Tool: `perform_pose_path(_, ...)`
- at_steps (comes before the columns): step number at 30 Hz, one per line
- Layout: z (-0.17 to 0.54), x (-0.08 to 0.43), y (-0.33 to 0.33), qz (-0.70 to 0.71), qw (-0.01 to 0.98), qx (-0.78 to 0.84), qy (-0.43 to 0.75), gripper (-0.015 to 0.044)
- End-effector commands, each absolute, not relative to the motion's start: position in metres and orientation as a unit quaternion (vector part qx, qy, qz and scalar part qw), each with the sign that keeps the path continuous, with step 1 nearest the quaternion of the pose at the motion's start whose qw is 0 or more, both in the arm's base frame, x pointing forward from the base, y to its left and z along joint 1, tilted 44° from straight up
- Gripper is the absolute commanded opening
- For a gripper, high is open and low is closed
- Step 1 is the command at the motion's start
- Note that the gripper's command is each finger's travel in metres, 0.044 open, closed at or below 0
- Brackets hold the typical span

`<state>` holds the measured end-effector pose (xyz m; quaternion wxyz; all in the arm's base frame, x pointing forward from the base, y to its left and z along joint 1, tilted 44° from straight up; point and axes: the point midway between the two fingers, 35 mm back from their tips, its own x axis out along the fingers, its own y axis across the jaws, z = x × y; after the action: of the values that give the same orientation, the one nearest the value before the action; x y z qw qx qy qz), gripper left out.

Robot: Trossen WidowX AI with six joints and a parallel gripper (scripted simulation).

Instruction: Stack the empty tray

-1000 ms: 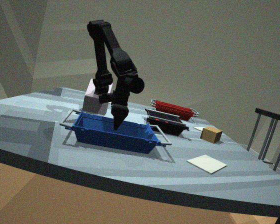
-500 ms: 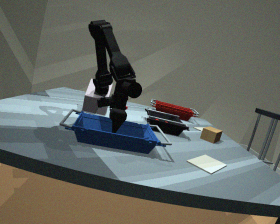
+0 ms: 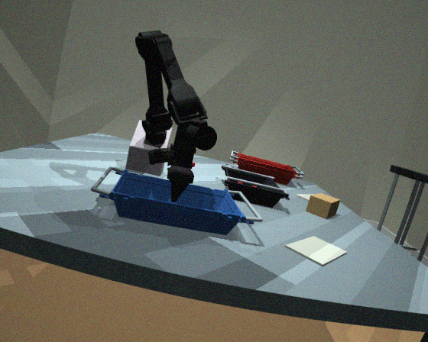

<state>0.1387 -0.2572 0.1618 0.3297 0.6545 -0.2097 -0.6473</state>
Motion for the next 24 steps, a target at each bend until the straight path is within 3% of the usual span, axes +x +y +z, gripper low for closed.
perform_pose_path(1,0.1609,0.1392,-0.2572,-0.647,0.331,0.655,-0.207,0.0200)
perform_pose_path(24,0.1609,0.1392,-0.2572,-0.647,0.331,0.655,-0.207,0.0047)
